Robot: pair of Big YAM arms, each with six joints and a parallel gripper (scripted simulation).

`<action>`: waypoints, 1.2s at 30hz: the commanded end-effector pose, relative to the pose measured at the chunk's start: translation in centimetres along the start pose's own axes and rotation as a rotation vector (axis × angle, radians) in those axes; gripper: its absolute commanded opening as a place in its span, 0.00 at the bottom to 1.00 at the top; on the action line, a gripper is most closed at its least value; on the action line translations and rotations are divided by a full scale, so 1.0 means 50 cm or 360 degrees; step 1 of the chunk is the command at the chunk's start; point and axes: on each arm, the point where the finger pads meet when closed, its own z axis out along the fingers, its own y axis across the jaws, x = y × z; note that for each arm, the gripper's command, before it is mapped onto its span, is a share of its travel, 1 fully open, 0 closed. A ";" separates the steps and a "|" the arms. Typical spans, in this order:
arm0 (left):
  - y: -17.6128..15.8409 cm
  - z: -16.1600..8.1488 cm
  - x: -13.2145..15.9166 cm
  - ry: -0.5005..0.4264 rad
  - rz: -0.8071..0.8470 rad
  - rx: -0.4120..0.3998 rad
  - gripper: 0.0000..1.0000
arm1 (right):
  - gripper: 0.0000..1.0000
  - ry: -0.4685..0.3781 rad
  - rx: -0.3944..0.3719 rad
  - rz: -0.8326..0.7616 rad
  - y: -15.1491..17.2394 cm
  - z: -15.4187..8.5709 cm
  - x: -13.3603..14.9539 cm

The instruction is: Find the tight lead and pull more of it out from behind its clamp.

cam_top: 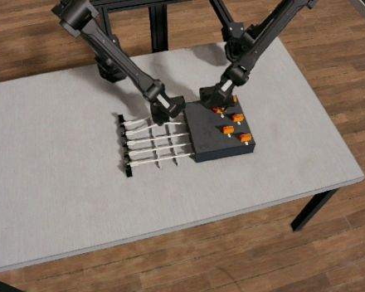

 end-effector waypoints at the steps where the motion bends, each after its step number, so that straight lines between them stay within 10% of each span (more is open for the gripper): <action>1: 0.018 -0.067 -0.002 -0.0024 0.0005 -0.0035 0.05 | 0.00 -0.0034 0.0036 0.0004 -0.015 -0.023 -0.014; 36: 0.018 -0.067 -0.002 -0.0024 0.0005 -0.0035 0.05 | 0.00 0.0090 0.0005 0.0031 0.001 -0.028 0.076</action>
